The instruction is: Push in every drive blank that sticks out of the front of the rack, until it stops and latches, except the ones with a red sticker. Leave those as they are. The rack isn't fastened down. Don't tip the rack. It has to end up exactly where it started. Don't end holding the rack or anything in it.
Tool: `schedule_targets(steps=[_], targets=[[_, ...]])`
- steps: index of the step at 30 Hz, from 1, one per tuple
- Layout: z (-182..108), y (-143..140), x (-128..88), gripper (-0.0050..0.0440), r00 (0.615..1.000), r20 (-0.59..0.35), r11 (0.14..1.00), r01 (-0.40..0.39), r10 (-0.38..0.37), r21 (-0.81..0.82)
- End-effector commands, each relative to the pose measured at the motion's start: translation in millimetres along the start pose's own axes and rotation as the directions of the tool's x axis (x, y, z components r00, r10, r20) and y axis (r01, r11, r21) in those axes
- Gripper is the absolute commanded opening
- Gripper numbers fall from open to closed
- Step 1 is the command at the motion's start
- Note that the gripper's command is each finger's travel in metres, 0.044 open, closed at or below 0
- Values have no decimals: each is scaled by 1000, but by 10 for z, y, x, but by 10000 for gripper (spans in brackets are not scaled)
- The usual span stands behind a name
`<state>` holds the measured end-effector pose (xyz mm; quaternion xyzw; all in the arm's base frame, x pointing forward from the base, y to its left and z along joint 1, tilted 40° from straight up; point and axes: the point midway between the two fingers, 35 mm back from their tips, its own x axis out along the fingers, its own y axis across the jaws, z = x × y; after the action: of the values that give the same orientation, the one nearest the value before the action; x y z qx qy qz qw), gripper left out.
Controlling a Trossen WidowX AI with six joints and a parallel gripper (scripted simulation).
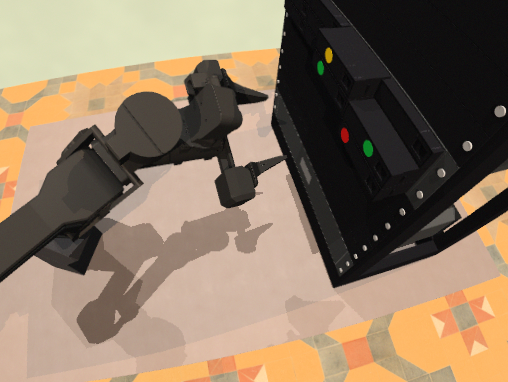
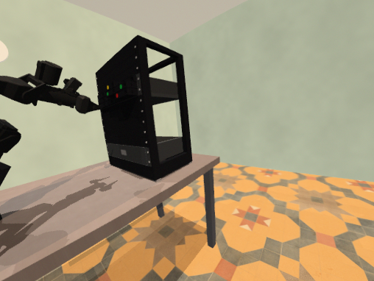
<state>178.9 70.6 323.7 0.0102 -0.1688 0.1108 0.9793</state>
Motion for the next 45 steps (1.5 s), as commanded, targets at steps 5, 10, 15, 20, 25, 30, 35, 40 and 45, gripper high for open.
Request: schedule_targets(steps=[5, 10, 15, 20, 25, 30, 35, 40, 45], targets=[[166, -6, -64, 440, 997, 75, 972, -8, -10, 235], [247, -15, -106, 440, 993, 115, 923, -34, -11, 383], [316, -29, -146, 440, 989, 149, 857, -65, -14, 511], [352, -39, -169, 440, 986, 167, 813, -84, -16, 577], [404, -58, -204, 440, 981, 192, 734, -115, -21, 669], [446, -78, -234, 440, 977, 212, 655, -144, -26, 742], [466, -90, -251, 440, 974, 223, 610, -159, -29, 776], [495, -108, -274, 440, 971, 237, 541, -181, -34, 821], [516, -123, -293, 440, 968, 247, 482, -199, -38, 854]])
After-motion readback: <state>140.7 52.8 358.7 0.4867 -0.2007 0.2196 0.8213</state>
